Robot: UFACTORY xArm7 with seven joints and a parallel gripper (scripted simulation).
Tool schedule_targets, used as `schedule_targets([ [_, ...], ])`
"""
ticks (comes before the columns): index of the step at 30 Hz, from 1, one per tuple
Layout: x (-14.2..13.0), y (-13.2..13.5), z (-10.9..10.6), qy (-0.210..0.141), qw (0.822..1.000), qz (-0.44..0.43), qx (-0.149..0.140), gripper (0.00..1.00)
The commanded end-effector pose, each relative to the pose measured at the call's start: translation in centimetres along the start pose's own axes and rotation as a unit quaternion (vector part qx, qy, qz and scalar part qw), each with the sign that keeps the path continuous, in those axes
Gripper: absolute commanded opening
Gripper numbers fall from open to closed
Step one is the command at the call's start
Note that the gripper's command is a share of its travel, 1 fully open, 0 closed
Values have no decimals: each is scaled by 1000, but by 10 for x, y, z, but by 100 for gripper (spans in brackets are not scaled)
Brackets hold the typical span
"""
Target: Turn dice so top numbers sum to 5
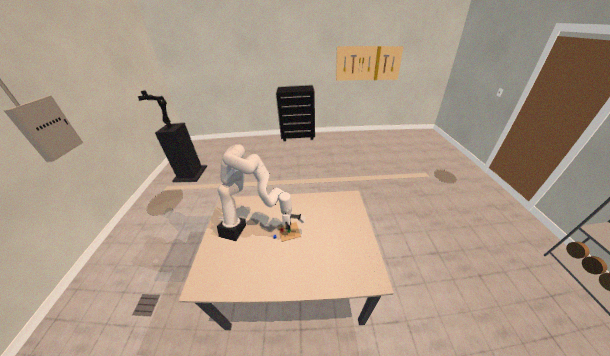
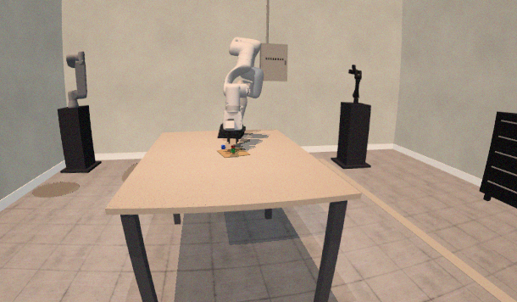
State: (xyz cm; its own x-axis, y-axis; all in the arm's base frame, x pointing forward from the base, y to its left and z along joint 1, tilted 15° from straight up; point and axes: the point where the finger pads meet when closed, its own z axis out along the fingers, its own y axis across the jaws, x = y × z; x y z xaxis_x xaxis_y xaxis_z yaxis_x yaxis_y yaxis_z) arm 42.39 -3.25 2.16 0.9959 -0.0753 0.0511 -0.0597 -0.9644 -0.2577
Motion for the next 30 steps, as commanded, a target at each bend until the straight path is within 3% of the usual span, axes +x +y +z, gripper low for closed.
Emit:
schedule_targets([
  [1, 0, 0, -21, 1, 1000, 0, 0, 36],
  [6, 0, 0, -38, 1, 1000, 0, 0, 36],
  [12, 0, 0, -43, 1, 1000, 0, 0, 36],
  [13, 0, 0, -43, 1, 1000, 0, 0, 100],
  [30, 0, 0, -43, 1, 1000, 0, 0, 100],
])
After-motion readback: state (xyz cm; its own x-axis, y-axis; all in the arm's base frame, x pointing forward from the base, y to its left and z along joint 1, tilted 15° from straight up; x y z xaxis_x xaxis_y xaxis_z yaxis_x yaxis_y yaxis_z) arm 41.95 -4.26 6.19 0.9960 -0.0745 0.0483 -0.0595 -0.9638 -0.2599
